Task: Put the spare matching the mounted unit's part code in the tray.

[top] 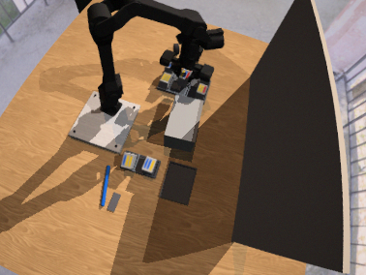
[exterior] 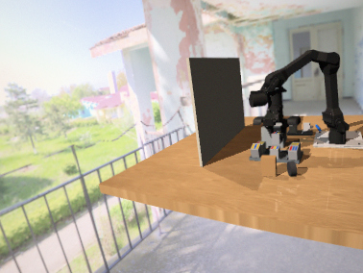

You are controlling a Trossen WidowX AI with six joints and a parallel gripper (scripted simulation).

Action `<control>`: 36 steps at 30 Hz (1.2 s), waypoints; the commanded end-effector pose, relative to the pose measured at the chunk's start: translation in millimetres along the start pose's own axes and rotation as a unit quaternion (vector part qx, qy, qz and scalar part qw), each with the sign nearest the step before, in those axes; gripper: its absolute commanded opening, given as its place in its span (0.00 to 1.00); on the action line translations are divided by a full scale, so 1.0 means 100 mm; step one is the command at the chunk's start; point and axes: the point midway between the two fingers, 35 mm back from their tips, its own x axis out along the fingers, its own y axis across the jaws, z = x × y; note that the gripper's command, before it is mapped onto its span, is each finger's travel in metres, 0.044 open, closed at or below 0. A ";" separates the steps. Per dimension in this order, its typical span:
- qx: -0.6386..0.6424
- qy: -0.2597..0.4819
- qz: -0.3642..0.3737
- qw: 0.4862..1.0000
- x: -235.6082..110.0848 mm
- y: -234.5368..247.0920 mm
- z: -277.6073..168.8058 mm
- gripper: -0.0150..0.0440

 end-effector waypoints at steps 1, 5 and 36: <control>-0.001 -0.004 -0.005 1.000 -0.26 0.01 -0.01 0.25; -0.001 -0.004 -0.005 1.000 -0.30 0.02 -0.01 0.25; -0.001 -0.003 -0.006 1.000 -1.03 -0.13 -0.11 0.25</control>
